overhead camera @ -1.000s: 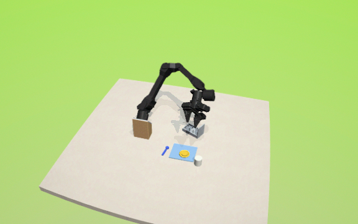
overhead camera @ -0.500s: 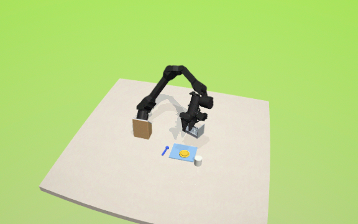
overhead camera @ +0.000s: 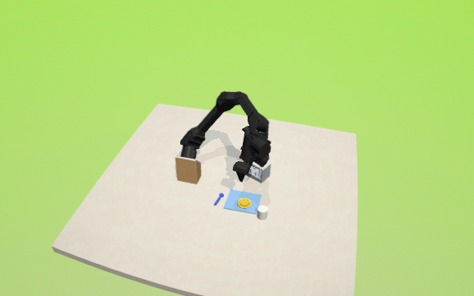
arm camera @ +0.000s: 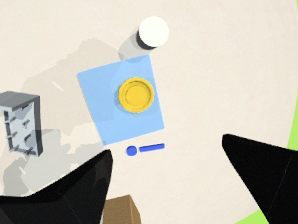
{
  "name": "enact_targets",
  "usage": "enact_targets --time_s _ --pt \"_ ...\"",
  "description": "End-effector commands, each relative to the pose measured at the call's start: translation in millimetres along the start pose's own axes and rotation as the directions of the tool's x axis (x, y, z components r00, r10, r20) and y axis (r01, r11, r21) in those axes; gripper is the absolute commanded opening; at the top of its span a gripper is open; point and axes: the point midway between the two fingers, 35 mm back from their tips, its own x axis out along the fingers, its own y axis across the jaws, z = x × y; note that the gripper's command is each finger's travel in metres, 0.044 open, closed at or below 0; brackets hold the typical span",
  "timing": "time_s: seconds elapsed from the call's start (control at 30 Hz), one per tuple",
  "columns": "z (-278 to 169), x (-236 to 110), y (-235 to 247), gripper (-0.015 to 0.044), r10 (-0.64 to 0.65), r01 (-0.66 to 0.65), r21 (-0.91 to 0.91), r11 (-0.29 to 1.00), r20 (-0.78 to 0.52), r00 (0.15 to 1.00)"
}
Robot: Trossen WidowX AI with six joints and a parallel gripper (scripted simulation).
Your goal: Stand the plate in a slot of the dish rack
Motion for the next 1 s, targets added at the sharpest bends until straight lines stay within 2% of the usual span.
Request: enact_targets --time_s 0.0,0.3,0.37,0.53,0.6,0.97 --pt "0 1 -8 0.0400 0.116 -0.114 -0.050 0.992 0.040 0.992" --pt "0 2 -11 0.0400 0.154 -0.150 -0.069 0.986 0.059 0.986" --pt "4 20 -8 0.0400 0.153 -0.149 -0.068 0.986 0.060 0.986" --pt "9 92 9 0.0400 0.156 -0.152 -0.069 0.986 0.060 0.986" --pt "8 109 15 0.0400 0.158 -0.154 -0.070 0.986 0.060 0.986" --pt "9 120 18 0.0400 0.158 -0.154 -0.070 0.986 0.060 0.986"
